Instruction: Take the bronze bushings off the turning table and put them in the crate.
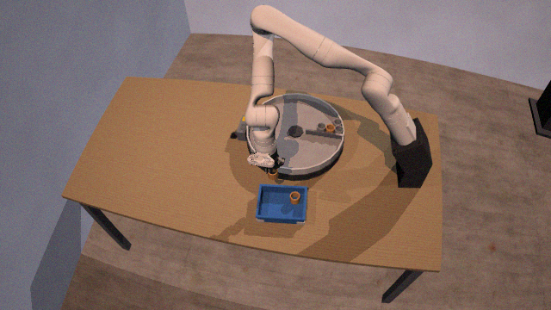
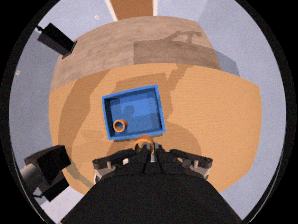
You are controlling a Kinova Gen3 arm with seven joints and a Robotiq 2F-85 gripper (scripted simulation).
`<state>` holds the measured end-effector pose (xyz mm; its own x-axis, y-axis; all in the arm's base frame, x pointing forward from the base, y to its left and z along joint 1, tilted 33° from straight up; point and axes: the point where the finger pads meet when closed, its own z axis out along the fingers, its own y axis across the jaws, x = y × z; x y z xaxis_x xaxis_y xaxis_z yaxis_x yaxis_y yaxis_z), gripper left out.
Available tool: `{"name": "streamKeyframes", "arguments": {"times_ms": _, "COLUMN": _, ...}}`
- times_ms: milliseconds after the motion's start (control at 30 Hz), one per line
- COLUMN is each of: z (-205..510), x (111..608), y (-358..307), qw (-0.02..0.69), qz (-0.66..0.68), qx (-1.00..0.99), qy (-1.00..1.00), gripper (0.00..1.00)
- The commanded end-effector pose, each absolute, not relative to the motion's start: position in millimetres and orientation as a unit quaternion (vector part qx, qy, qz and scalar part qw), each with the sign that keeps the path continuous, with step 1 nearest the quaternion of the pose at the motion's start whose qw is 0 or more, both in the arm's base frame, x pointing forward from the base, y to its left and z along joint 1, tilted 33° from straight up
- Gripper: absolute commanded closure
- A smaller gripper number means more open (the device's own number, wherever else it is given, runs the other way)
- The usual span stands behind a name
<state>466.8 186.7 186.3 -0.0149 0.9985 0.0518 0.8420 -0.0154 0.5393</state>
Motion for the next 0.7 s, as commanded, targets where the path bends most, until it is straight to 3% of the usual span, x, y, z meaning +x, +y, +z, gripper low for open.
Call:
{"name": "streamKeyframes", "arguments": {"times_ms": 0, "z": 190, "x": 465, "y": 218, "qw": 0.170, "qz": 0.227, "qx": 0.667, "qy": 0.689, "gripper": 1.00}}
{"name": "streamKeyframes", "arguments": {"times_ms": 667, "z": 173, "x": 476, "y": 222, "qw": 0.169, "qz": 0.228, "qx": 0.666, "qy": 0.690, "gripper": 1.00}}
